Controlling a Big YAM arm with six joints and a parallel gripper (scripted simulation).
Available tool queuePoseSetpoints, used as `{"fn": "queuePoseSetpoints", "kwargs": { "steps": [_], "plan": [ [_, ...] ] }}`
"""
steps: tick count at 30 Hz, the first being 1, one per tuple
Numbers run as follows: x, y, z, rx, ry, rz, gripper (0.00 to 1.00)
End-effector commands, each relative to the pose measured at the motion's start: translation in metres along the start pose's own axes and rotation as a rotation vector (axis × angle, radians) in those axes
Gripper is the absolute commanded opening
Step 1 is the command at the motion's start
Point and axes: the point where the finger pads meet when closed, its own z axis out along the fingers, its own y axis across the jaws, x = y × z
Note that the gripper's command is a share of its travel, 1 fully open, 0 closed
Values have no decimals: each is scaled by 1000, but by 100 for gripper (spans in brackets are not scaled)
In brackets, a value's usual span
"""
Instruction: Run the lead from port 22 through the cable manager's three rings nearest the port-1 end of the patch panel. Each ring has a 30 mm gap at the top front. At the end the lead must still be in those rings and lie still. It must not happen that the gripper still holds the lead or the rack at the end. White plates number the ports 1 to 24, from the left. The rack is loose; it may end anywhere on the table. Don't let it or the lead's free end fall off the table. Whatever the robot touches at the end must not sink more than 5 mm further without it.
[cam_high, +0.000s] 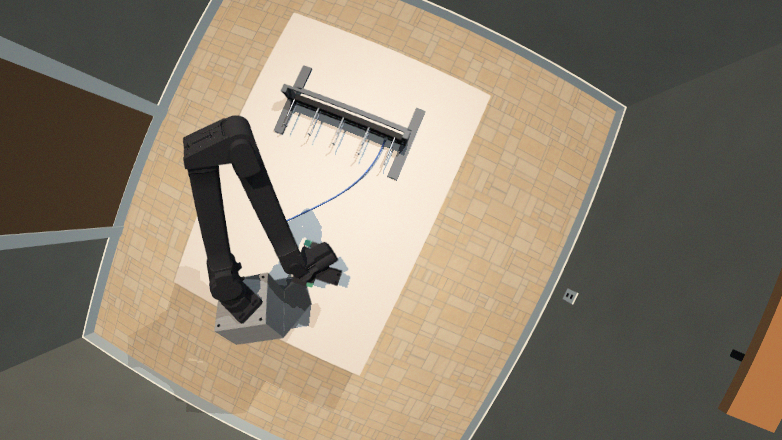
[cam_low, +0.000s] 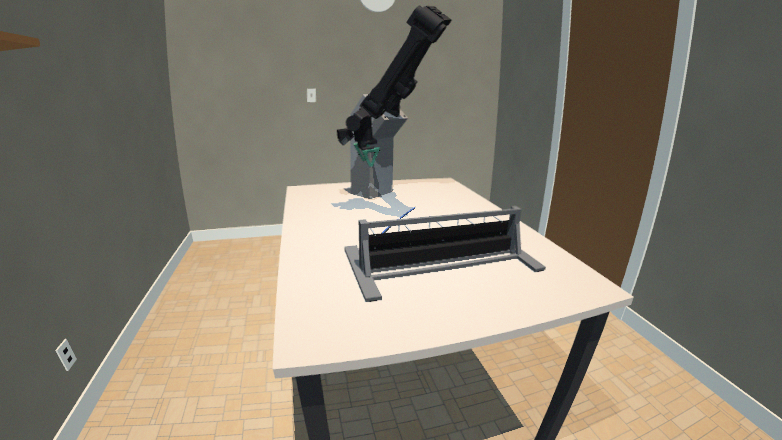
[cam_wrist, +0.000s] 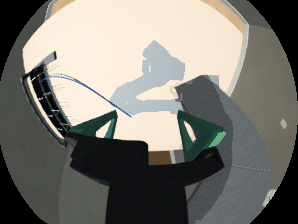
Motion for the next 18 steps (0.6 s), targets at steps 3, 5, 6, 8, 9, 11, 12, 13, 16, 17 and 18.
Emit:
{"fn": "queuePoseSetpoints", "kwargs": {
  "steps": [3, 5, 6, 8, 9, 11, 12, 13, 16, 17, 18],
  "plan": [
    [0, 0, -1, -1, -2, 1, 100],
    [0, 0, -1, -1, -2, 1, 100],
    [0, 0, -1, -1, -2, 1, 100],
    [0, 0, -1, -1, -2, 1, 100],
    [0, 0, -1, -1, -2, 1, 100],
    [0, 0, -1, -1, -2, 1, 100],
    [0, 0, -1, -1, -2, 1, 100],
    [0, 0, -1, -1, -2, 1, 100],
    [0, 0, -1, -1, -2, 1, 100],
    [0, 0, -1, -1, -2, 1, 100],
    [3, -2, -2, 2, -1, 4, 100]
  ]
}}
